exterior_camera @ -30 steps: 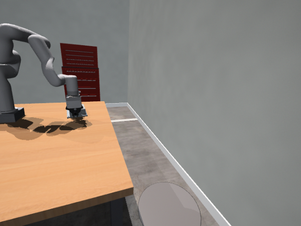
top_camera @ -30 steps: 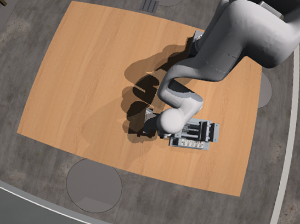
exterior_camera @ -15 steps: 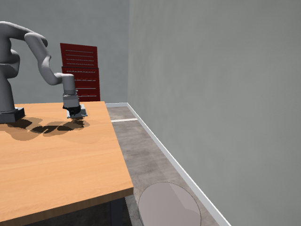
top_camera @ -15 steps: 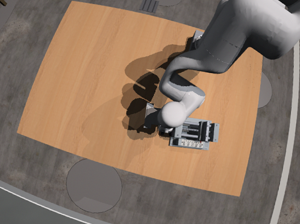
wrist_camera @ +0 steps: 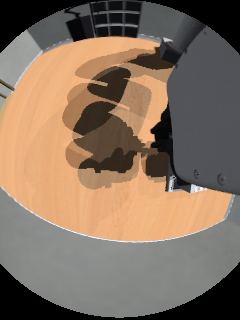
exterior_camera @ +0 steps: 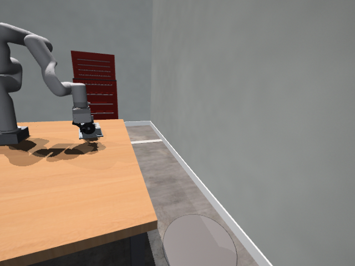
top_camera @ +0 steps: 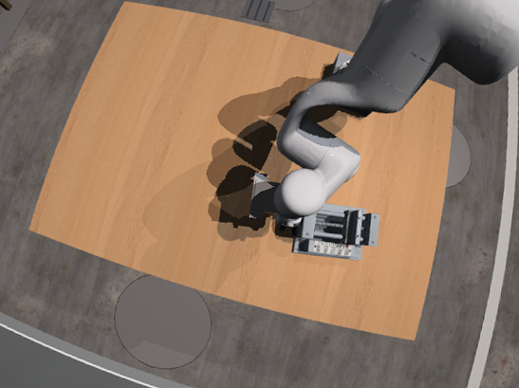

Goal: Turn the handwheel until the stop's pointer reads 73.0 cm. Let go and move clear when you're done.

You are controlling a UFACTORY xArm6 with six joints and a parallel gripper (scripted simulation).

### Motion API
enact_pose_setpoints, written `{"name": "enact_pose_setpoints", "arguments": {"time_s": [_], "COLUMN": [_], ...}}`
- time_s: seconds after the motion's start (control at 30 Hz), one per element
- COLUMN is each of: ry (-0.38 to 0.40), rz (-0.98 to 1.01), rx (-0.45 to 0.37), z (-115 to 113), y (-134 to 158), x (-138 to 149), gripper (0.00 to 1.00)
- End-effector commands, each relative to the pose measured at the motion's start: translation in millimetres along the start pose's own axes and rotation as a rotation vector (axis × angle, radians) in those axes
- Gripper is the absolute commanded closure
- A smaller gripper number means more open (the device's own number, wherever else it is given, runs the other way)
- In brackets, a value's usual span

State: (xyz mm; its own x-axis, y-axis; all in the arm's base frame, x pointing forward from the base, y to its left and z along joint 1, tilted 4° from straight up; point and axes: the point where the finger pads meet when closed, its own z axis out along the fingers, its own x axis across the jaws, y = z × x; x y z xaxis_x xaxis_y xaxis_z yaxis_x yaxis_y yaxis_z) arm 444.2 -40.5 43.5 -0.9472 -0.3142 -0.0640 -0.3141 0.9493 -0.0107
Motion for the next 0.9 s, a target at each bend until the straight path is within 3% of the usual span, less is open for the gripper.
{"name": "enact_pose_setpoints", "arguments": {"time_s": [0.0,0.3,0.87], "ry": [-0.002,-0.002,-0.002], "rz": [0.0,0.0,0.0], "rx": [0.001,0.001,0.001], "z": [-8,-22,-21], "y": [-1,-1,-1], "x": [-2,-16,-43], "gripper": [0.94,0.94,0.94]}}
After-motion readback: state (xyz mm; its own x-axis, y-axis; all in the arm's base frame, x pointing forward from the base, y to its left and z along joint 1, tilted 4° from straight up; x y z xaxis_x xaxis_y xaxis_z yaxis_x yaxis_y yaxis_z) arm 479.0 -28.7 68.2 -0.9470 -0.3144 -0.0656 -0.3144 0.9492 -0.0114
